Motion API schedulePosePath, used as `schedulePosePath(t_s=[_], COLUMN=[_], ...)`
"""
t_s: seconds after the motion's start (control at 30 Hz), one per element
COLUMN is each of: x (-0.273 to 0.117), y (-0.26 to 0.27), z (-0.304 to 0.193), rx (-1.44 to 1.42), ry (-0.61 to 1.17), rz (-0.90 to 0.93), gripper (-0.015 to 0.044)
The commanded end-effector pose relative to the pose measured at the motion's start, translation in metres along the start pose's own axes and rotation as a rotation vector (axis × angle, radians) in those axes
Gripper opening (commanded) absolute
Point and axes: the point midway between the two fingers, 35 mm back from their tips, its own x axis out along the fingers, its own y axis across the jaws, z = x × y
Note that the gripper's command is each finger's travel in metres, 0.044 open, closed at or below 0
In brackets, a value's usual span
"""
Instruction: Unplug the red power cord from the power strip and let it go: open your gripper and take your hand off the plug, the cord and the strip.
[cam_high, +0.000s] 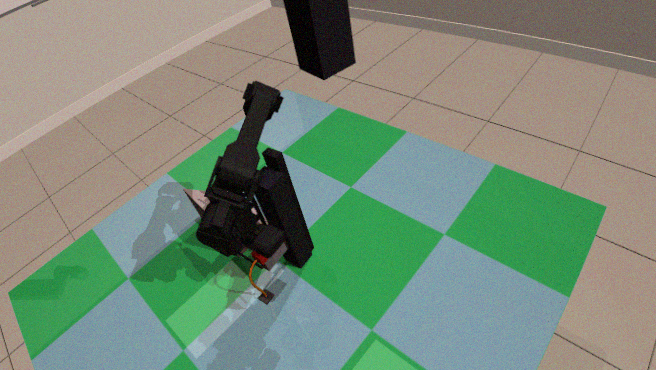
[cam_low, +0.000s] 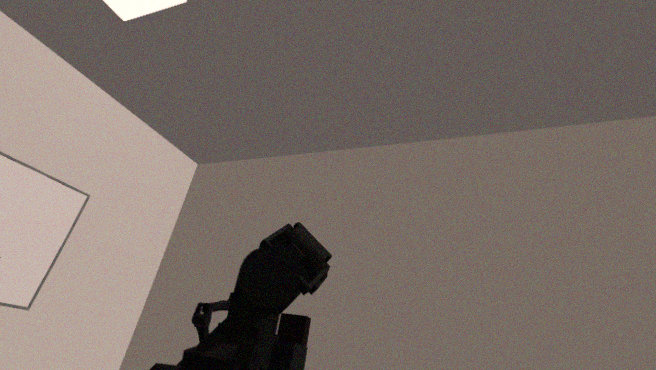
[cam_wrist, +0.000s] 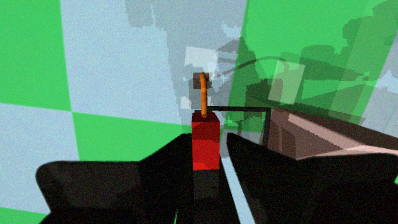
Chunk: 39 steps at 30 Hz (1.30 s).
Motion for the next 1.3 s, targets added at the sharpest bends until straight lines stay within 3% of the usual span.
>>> schedulePosePath(t_s=[0.0, 0.57, 0.67, 1.0, 1.27], x=[0.002, 0.014, 0.011, 0.011, 0.011], y=[-0.001, -0.001, -0.001, -0.001, 0.0], z=[-0.005, -0.005, -0.004, -0.004, 0.006], rx=[0.007, 0.007, 0.002, 0.002, 0.003], ry=[0.009, 0.009, 0.004, 0.004, 0.004], rz=[-0.002, -0.002, -0.003, -0.003, -0.003], gripper=[0.016, 0.016, 0.0081, 0.0, 0.0])
